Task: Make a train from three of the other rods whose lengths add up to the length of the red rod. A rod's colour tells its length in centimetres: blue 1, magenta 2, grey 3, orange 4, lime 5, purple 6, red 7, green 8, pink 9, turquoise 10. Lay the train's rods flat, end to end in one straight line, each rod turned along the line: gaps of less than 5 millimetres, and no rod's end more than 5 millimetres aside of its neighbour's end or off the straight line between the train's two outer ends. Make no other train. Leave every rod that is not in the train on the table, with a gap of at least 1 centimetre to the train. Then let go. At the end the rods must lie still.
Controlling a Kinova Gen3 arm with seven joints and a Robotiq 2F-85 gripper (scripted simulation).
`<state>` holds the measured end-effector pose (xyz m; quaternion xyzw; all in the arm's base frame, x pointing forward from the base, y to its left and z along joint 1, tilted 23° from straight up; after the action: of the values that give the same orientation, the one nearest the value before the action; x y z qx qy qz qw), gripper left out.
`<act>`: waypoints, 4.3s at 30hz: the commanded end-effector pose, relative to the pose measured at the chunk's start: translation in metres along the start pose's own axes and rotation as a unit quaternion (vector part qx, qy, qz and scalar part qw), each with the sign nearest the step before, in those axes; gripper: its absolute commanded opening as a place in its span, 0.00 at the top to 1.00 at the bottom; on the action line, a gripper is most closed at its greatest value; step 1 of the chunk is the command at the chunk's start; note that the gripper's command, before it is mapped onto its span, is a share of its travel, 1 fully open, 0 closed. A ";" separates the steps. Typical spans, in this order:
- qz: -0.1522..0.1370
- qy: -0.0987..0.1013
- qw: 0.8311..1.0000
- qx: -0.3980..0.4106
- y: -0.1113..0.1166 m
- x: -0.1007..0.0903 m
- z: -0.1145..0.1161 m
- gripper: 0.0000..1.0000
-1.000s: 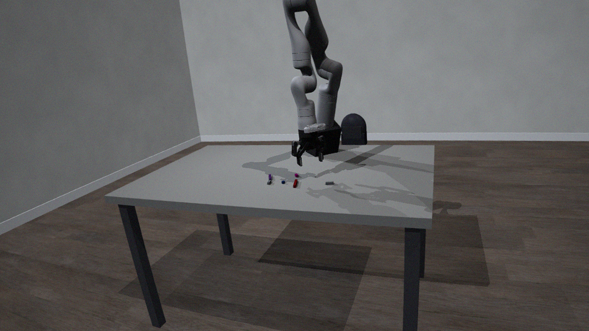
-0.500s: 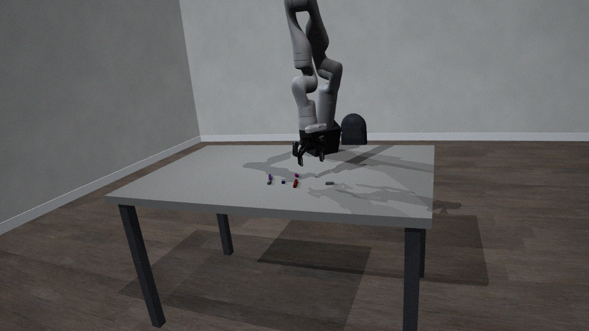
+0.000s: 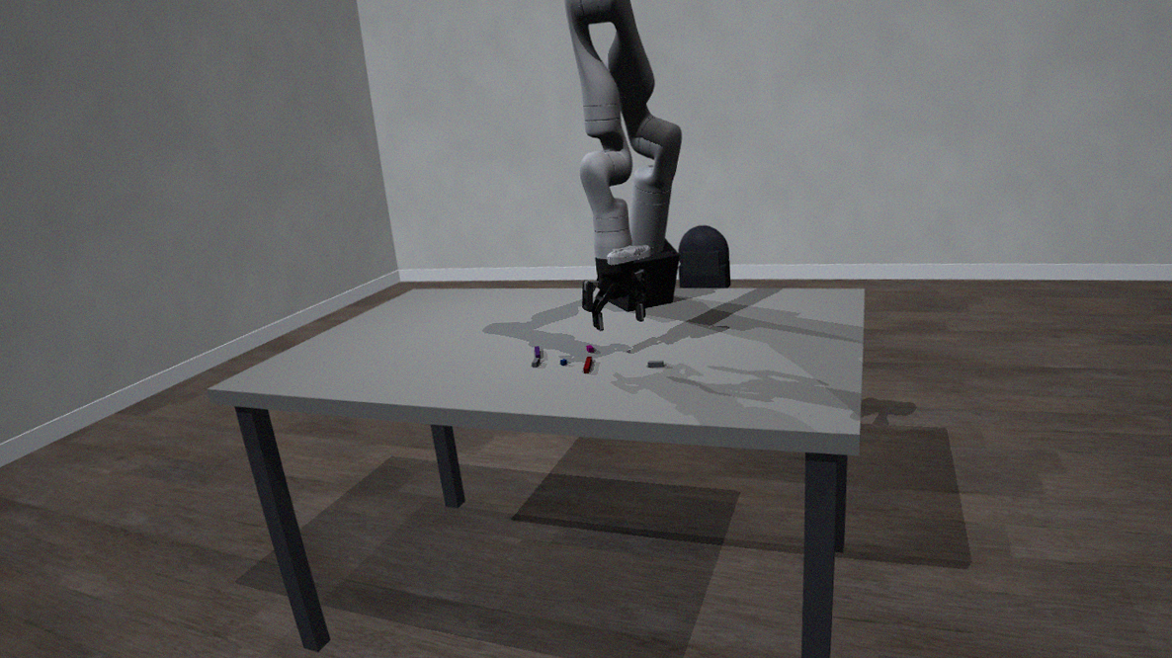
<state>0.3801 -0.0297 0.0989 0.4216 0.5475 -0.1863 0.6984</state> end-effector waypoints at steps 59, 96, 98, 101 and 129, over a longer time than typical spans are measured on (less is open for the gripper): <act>0.000 -0.001 1.000 0.000 0.000 0.000 0.000 0.00; -0.012 -0.029 0.854 0.519 -0.032 -0.001 0.050 0.00; -0.011 -0.031 0.814 0.581 -0.037 -0.001 0.055 0.00; -0.010 -0.032 0.744 0.667 -0.043 -0.002 0.062 0.00; 0.002 -0.002 0.158 0.987 -0.066 -0.007 0.102 0.00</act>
<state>0.3927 -0.1458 0.0847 0.7604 -0.0913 -0.5721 -0.2935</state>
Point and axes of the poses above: the point where the finger pads meet when closed, its own x axis out along the fingers, its own z axis across the jaws, y = z × x, the point moved 5 cm from there along -x, back along the fingers, and after that the axes turned 4 degrees about -x, right-handed, at the moved point
